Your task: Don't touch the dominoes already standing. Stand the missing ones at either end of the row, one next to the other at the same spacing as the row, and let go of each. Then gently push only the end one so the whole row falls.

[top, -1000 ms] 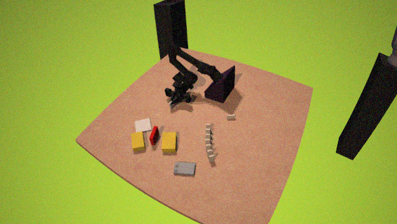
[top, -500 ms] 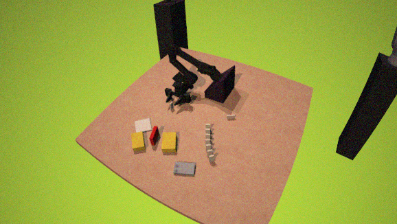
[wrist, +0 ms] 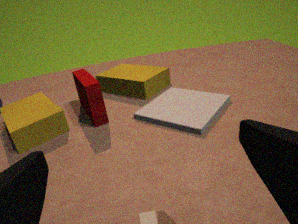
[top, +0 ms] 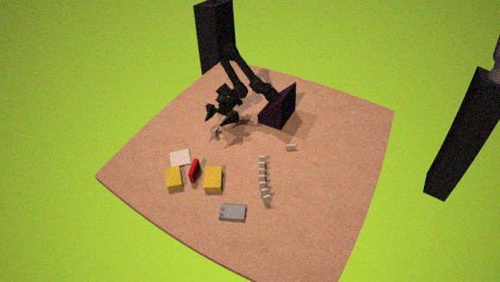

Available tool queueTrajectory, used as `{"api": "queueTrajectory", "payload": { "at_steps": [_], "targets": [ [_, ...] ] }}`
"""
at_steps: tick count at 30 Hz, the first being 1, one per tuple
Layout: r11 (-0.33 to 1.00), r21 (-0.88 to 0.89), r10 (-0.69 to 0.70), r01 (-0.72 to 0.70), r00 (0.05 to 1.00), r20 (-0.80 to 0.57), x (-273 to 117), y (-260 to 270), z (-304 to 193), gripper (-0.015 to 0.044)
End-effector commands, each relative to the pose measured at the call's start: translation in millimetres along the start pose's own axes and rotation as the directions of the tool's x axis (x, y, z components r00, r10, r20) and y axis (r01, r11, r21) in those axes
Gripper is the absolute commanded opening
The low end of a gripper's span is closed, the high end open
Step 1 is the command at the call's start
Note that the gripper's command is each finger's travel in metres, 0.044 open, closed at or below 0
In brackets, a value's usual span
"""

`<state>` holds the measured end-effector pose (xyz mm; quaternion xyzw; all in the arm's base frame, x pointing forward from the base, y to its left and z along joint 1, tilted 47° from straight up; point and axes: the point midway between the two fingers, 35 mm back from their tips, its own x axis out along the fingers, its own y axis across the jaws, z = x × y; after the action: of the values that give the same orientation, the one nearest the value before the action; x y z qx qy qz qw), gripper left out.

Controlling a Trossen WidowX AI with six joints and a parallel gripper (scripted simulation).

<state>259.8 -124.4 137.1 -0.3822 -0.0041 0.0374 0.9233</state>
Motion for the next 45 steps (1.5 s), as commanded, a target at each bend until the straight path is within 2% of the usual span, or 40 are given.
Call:
{"api": "queueTrajectory", "payload": {
  "at_steps": [1, 5, 11, 15, 19, 22, 28, 34, 39, 45],
  "targets": [
    [1.000, 0.022, 0.005, -0.005, 1.000, -0.008, 2.4, 1.9, 3.3, 0.0440],
    [0.998, 0.040, 0.045, -0.043, 0.998, -0.047, 27.3, 3.7, 2.1, 0.0440],
    [0.982, -0.010, 0.183, -0.190, 0.957, -0.227, 74.5, 26.7, -2.5, 0.0440],
    [0.927, -0.084, 0.293, -0.365, 0.847, -0.444, 94.4, 46.9, -6.4, 0.0440],
    [0.799, -0.157, 0.347, -0.581, 0.658, -0.669, 91.1, 58.5, -5.8, 0.0440],
    [0.652, -0.192, 0.308, -0.734, 0.487, -0.817, 78.8, 53.7, -2.9, 0.0440],
    [0.413, -0.190, 0.197, -0.891, 0.291, -0.936, 57.7, 38.5, 10.8, 0.0440],
    [0.141, -0.129, 0.042, -0.982, 0.136, -0.990, 35.1, 16.0, 32.4, 0.0440],
    [0.016, -0.075, -0.025, -0.997, 0.075, -0.997, 22.9, 5.9, 42.3, 0.0440],
    [0.005, -0.071, -0.033, -0.997, 0.071, -0.997, 22.1, 4.8, 43.3, 0.0440]
  ]
}}
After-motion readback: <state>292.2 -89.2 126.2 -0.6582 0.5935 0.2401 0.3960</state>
